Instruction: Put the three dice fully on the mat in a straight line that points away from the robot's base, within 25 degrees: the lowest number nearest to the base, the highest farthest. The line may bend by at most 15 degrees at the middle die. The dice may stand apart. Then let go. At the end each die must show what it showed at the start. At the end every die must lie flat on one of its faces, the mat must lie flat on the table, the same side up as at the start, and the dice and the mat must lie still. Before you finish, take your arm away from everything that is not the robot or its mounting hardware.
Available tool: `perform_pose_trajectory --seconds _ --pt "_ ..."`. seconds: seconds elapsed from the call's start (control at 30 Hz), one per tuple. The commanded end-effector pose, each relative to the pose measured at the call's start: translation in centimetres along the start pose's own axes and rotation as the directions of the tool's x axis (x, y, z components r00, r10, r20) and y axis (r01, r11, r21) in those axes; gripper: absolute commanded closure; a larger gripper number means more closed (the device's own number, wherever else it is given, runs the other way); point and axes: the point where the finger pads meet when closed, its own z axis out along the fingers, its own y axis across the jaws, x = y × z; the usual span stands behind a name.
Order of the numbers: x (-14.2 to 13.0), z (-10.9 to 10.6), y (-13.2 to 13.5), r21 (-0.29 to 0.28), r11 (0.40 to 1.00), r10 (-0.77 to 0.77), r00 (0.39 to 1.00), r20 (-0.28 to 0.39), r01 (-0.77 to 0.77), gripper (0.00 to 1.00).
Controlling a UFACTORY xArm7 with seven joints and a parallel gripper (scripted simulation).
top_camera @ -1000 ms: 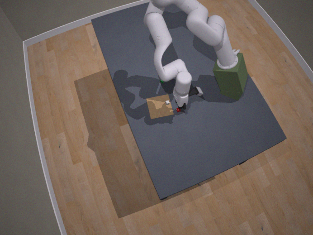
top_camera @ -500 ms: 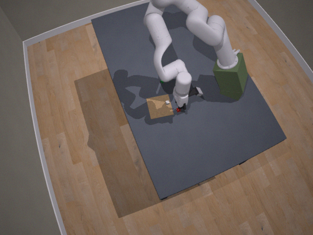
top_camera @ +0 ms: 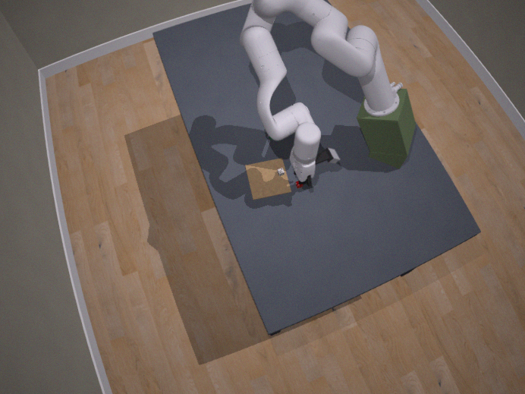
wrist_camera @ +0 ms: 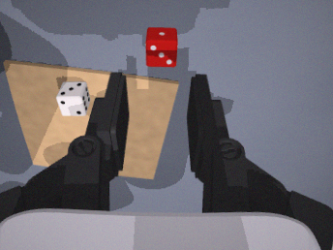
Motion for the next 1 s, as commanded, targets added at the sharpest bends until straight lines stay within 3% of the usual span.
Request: perform_pose_trajectory --seconds 0.0,0.97 --pt "-0.1 0.7 0.1 -0.001 1.000 -0.001 1.000 0.002 0.001 0.64" --pt "-0.1 3.4 0.1 -0.001 1.000 -0.001 1.000 0.002 0.001 0.64"
